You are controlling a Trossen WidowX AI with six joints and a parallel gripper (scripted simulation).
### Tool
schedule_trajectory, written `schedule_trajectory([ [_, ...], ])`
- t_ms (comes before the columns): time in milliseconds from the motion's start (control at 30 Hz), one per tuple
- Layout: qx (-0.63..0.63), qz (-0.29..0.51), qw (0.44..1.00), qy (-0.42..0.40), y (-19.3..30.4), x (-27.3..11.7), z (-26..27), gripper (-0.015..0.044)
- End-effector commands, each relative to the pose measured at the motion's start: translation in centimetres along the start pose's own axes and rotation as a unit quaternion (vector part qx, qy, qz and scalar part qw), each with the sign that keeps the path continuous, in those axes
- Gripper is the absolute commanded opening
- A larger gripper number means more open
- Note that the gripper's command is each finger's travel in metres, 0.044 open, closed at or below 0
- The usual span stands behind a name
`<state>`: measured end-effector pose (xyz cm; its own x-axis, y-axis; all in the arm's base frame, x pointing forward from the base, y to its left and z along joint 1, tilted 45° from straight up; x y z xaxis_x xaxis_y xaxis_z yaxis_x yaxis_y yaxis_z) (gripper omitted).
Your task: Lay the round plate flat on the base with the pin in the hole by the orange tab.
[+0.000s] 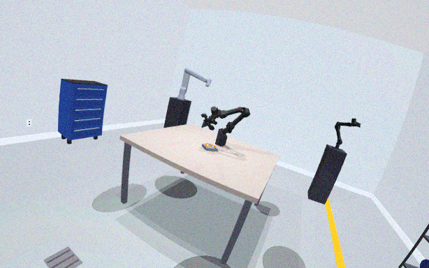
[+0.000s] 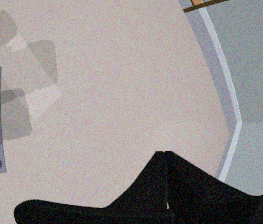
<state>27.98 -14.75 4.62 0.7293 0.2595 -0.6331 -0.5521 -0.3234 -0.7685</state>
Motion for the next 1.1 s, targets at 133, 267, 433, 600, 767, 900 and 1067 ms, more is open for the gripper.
schedule_trajectory([
  [133, 0.279, 0.153, 0.926, -0.202, -4.2, 2.4, 7.8, 0.0000],
  [267, 0.333, 0.206, 0.891, -0.229, -5.1, 2.4, 9.6, 0.0000],
  [433, 0.417, 0.311, 0.814, -0.258, -7.0, 2.4, 12.4, 0.0000],
  [600, 0.417, 0.311, 0.814, -0.258, -7.0, 2.2, 12.6, 0.0000],
  [767, 0.417, 0.311, 0.814, -0.258, -7.0, 2.1, 12.6, 0.0000],
  [900, 0.417, 0.311, 0.814, -0.258, -6.9, 2.1, 12.7, 0.0000],
  [1067, 0.417, 0.312, 0.814, -0.258, -6.5, 3.2, 13.8, 0.0000],
])
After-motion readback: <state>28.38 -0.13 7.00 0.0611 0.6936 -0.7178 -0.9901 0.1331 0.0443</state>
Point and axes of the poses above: the point midway between the two fingers, 35 mm back from their tips, its own x axis out along the fingers, its own z axis across the jaws, y = z × x, the point moved 6 cm from there along -x, back along the fingers, and after that the axes turned 8 degrees about x, right-handed, at the moved point
